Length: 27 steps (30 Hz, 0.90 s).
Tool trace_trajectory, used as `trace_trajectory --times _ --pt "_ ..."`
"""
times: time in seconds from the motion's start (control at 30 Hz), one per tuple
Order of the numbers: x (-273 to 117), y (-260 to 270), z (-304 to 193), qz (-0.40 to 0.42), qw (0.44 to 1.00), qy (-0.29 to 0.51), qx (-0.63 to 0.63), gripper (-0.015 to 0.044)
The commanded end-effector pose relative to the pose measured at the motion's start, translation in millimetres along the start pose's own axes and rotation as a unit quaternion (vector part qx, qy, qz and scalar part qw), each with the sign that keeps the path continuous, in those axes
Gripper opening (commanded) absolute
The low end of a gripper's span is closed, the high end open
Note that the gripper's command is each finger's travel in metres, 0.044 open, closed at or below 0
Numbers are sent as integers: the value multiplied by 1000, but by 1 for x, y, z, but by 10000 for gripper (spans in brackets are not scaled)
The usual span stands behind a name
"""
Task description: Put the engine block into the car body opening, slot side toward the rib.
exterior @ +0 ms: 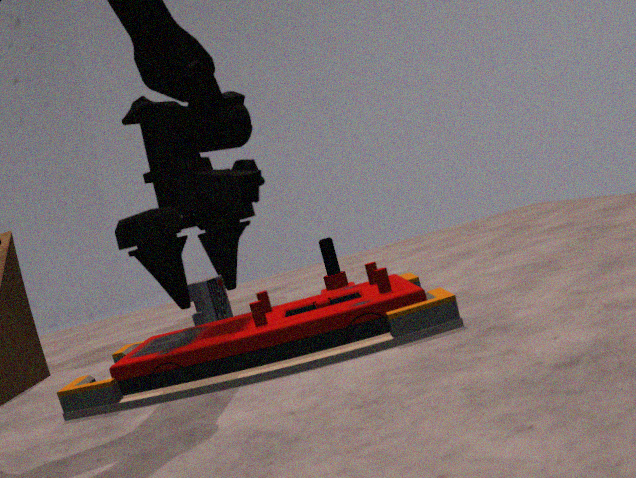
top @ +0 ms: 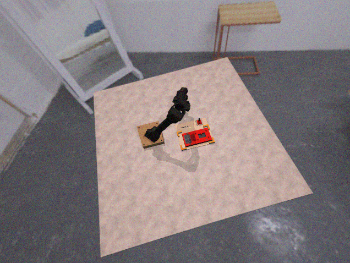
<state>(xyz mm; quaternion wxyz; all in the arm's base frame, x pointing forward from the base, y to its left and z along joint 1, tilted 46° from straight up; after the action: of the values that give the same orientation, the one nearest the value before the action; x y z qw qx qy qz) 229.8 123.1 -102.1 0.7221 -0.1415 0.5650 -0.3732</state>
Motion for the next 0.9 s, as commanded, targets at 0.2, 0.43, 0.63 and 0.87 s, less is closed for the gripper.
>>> trace_trajectory --times 0.2,0.43,0.63,0.87 --pt "16 -2 -1 -4 1000 -1 -4 440" --pt "17 -2 -2 -4 1000 -1 -4 309" --pt "17 -2 -2 -4 1000 -1 -4 151" --pt "17 -2 -2 -4 1000 -1 -4 105"
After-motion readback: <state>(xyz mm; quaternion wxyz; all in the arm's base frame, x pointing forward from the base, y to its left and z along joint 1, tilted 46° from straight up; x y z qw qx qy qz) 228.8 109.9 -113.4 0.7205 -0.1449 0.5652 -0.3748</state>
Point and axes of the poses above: the point midway between the two fingers, 35 mm back from their tips, its own x axis out along the fingers, its own y axis across the jaws, z = x × y, the point moved 3 cm from there along -x, back along the fingers, and after that the axes turned 1 degree about x, right-handed, at the moved point
